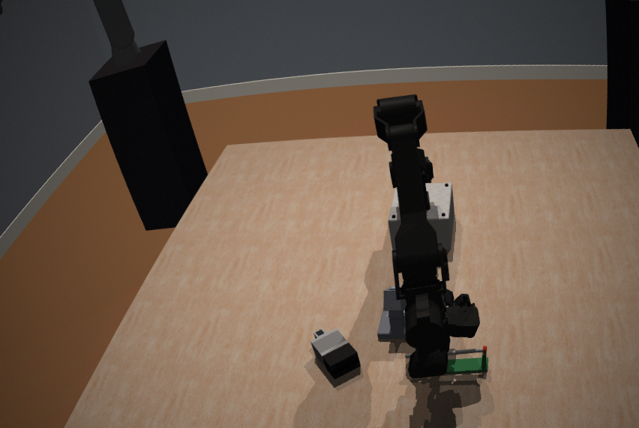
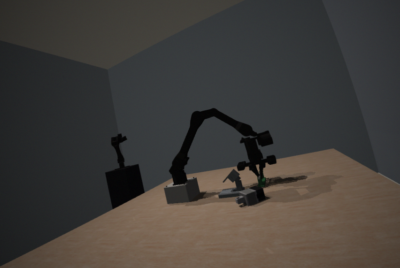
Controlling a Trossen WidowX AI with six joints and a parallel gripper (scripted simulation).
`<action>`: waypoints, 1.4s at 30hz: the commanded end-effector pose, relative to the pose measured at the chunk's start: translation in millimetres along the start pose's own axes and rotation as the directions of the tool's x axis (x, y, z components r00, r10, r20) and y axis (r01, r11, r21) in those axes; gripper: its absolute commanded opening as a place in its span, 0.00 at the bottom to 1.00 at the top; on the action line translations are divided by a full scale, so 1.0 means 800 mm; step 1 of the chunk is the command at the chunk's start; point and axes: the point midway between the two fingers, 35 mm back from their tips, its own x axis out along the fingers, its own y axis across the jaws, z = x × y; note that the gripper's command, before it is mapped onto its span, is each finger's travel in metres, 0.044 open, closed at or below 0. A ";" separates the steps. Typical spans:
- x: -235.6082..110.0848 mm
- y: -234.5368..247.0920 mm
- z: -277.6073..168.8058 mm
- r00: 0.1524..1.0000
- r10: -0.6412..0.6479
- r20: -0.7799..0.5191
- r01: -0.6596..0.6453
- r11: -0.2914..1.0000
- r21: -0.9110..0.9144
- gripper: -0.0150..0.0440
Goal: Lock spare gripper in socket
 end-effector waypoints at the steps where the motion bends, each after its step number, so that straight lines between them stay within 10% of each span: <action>1: 0.008 0.002 -0.001 1.000 0.009 -0.001 -0.009 1.000 -0.005 0.25; 33: 0.001 0.000 0.000 1.000 -0.001 0.000 0.001 1.000 -0.002 0.25; 42: 0.001 0.000 0.000 1.000 -0.001 0.000 0.001 1.000 -0.002 0.65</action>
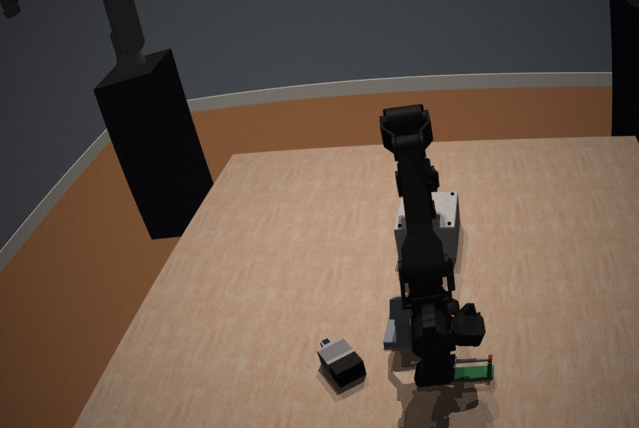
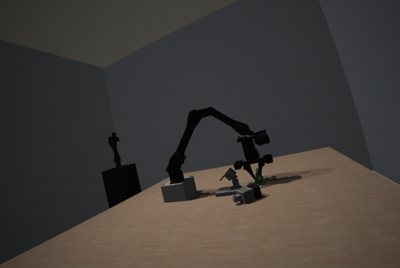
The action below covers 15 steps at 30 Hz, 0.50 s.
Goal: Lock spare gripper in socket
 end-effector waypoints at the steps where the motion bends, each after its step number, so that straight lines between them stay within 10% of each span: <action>1: 0.001 0.000 0.000 1.000 0.001 0.000 -0.001 1.000 0.000 0.70; 8: -0.016 0.001 0.002 1.000 0.005 -0.001 -0.005 1.000 0.001 1.00; 15: -0.034 0.002 0.003 1.000 0.009 -0.001 -0.009 1.000 0.001 1.00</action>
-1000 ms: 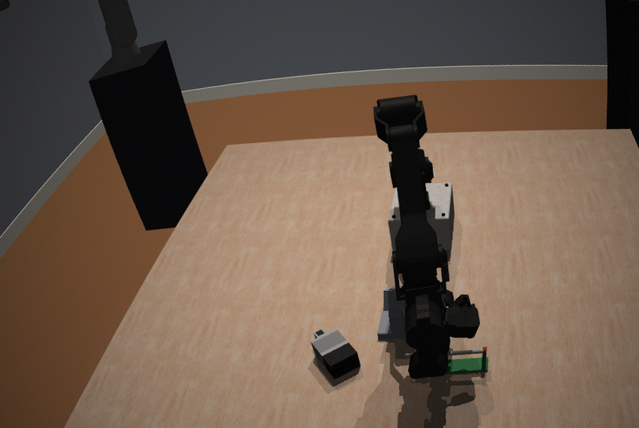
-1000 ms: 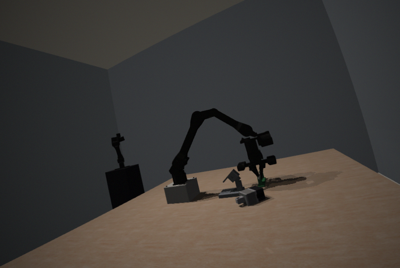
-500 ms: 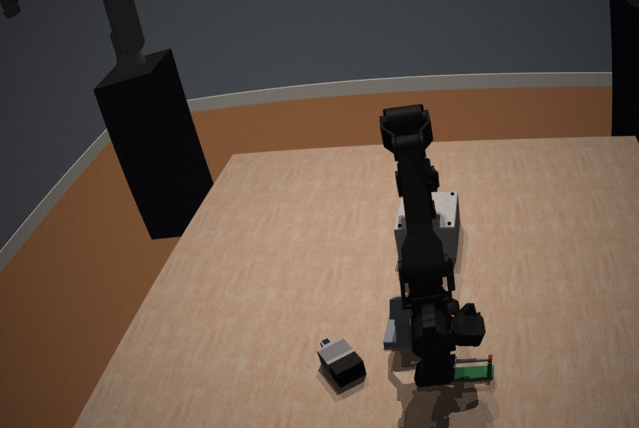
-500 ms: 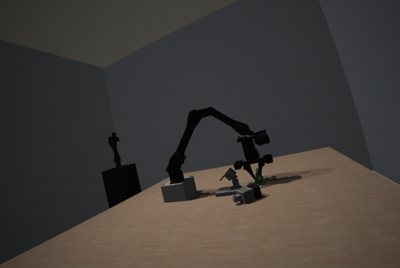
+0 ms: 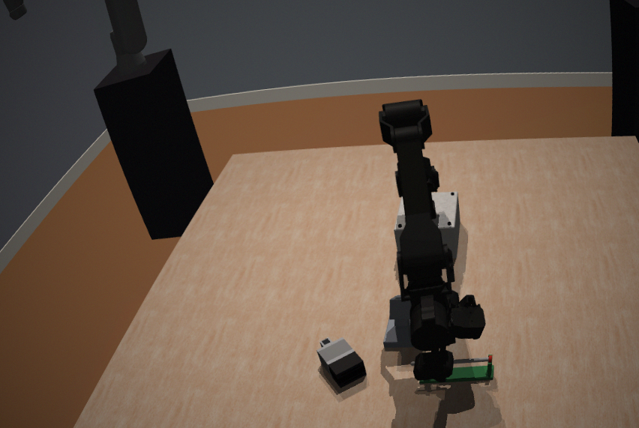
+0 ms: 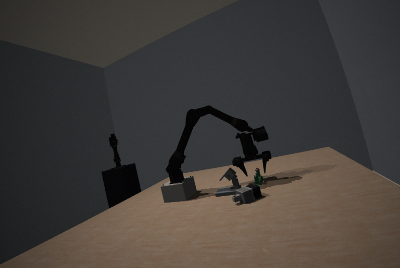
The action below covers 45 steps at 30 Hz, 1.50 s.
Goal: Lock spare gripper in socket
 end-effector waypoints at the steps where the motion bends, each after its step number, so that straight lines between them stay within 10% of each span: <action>1: -0.013 0.000 0.002 1.000 0.000 0.000 0.000 1.000 0.000 1.00; 45: -0.137 0.001 0.015 1.000 0.016 -0.002 -0.016 1.000 0.002 1.00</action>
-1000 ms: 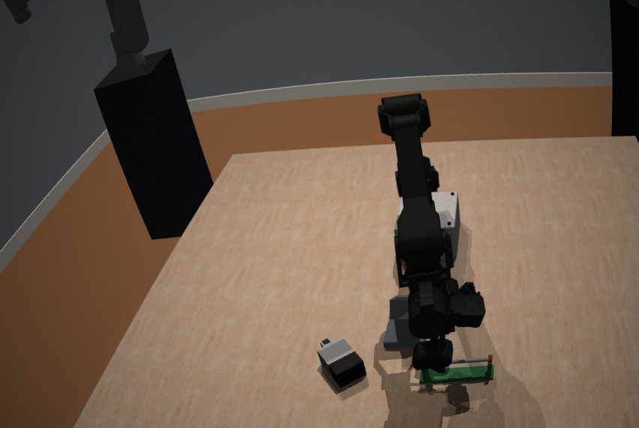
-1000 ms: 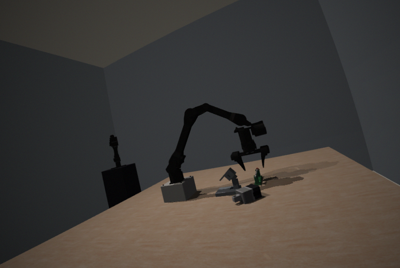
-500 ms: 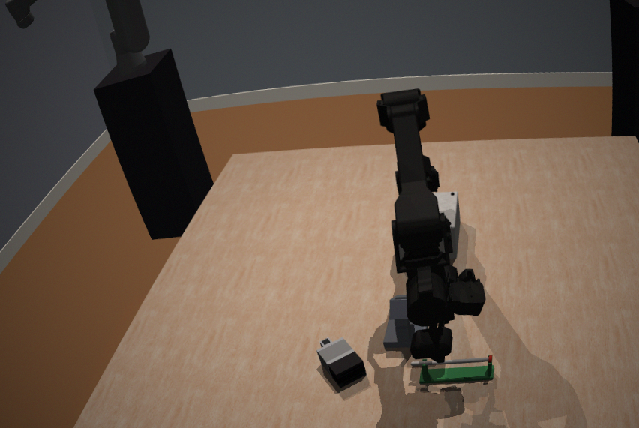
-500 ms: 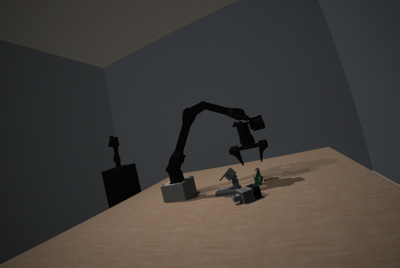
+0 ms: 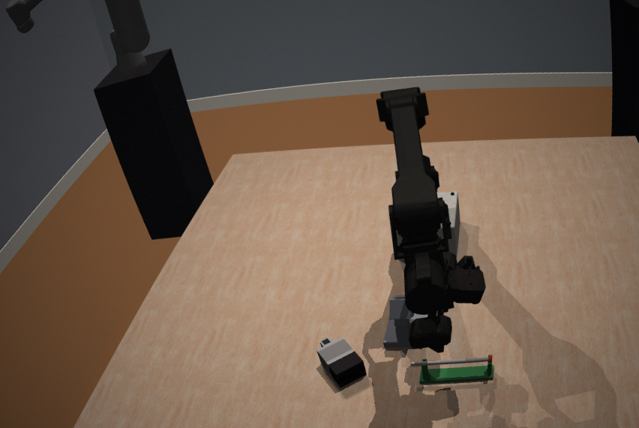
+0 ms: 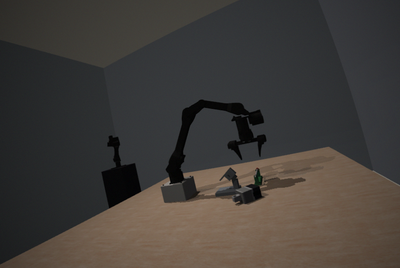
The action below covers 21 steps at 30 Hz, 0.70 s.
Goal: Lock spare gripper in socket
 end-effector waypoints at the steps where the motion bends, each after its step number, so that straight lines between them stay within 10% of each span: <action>1: -0.039 -0.001 0.005 1.000 -0.012 0.002 0.012 1.000 -0.001 1.00; 7: -0.041 -0.003 0.000 1.000 -0.014 -0.009 0.014 1.000 0.017 1.00; 21: -0.038 0.008 -0.234 0.866 0.291 -0.407 0.084 0.717 0.692 1.00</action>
